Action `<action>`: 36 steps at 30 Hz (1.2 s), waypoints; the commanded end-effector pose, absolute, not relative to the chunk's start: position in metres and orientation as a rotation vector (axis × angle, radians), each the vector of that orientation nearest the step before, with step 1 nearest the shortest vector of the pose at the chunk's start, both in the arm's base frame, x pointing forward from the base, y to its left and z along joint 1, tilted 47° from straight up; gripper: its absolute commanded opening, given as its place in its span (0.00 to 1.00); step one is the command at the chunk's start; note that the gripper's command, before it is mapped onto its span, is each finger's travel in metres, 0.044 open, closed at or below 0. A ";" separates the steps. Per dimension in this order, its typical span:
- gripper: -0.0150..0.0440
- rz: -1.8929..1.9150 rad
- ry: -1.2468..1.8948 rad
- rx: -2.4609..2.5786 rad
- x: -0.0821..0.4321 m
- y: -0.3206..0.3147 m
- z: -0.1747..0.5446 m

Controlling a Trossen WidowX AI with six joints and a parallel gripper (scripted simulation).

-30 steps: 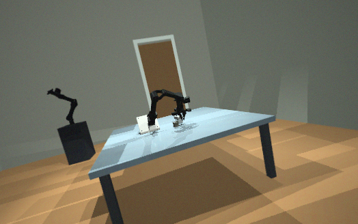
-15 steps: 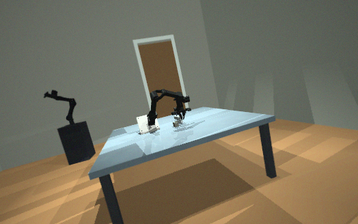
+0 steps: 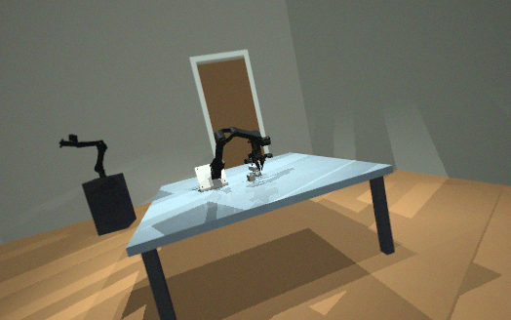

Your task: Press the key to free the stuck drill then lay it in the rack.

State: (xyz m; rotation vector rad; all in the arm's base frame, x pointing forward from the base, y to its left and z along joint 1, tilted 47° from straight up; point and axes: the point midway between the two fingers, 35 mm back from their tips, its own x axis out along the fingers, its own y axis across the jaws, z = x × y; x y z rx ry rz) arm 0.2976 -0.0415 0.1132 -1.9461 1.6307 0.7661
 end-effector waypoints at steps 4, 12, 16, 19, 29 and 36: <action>0.25 0.758 1.627 -1.947 0.298 -0.039 0.117; 0.25 0.758 1.627 -1.947 0.298 -0.037 0.119; 0.25 0.758 1.627 -1.947 0.298 -0.036 0.120; 0.25 0.758 1.627 -1.947 0.298 -0.036 0.121; 0.25 0.758 1.627 -1.947 0.298 -0.034 0.123; 0.25 0.758 1.627 -1.947 0.295 -0.035 0.124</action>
